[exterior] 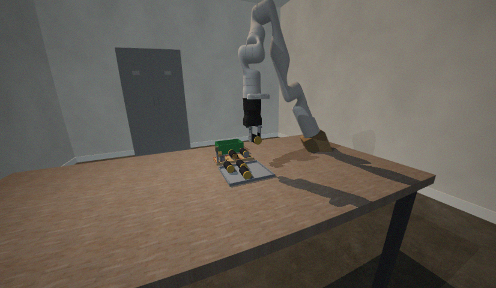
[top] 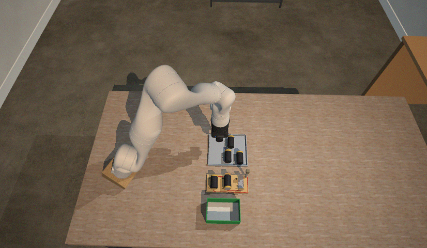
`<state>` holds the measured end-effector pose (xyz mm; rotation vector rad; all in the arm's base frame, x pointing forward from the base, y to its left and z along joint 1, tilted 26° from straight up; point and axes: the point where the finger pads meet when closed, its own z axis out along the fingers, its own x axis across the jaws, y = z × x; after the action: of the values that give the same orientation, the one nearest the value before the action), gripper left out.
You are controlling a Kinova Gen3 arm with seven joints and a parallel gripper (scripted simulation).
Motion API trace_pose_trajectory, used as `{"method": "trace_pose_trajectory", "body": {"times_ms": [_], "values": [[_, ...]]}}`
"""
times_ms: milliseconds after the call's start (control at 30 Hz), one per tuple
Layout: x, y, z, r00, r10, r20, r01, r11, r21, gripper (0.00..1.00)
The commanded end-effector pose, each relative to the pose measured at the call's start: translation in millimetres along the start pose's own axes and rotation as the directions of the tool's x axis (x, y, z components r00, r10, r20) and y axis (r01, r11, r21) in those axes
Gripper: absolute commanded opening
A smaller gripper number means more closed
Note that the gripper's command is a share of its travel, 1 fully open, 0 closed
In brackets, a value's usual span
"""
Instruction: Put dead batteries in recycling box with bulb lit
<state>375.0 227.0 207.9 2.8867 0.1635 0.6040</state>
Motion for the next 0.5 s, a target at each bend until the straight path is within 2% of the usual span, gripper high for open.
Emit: {"method": "trace_pose_trajectory", "body": {"times_ms": [0,133,467], "values": [[6.2,9.6,-0.9,1.000,0.017,0.000,-0.017,1.000,0.004,0.57],[15.7,27.1,-0.8,1.000,0.017,0.000,-0.017,1.000,0.004,0.57],[56.1,101.3,-0.5,1.000,0.017,0.000,-0.017,1.000,0.004,0.57]]}}
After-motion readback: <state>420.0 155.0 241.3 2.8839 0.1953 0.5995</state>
